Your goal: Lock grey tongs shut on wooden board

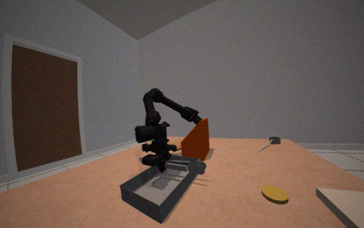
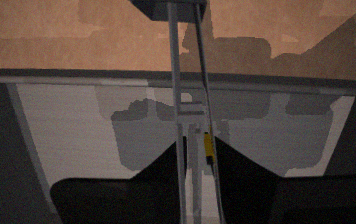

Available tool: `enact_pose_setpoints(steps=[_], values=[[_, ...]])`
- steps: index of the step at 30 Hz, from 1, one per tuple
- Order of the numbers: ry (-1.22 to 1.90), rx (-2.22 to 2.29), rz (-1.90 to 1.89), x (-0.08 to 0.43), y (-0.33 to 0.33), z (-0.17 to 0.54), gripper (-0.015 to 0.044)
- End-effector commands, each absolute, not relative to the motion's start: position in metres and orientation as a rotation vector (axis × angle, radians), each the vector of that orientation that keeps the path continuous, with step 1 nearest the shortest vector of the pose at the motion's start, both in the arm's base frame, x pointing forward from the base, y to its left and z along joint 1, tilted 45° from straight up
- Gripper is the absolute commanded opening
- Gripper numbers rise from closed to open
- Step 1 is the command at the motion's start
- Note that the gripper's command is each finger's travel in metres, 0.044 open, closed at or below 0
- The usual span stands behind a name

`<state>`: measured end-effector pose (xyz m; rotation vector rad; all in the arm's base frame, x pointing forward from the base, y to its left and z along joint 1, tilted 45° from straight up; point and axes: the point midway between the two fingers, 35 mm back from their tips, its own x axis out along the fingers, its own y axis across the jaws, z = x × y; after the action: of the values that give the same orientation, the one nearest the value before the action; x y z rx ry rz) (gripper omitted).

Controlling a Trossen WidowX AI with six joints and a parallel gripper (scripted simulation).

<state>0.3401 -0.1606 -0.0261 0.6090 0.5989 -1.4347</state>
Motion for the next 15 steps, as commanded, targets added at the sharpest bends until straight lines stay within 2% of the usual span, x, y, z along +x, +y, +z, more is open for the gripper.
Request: enact_pose_setpoints(steps=[1, 6, 12, 15], values=[[0.597, 0.611, -1.435, 0.3405, -0.1606, -0.0258, 0.0047], [0.597, 0.611, -1.435, 0.3405, -0.1606, -0.0258, 0.0014], [0.597, 0.611, -1.435, 0.3405, -0.1606, -0.0258, -0.0143], [0.597, 0.611, -1.435, 0.3405, -0.1606, -0.0258, -0.0150]])
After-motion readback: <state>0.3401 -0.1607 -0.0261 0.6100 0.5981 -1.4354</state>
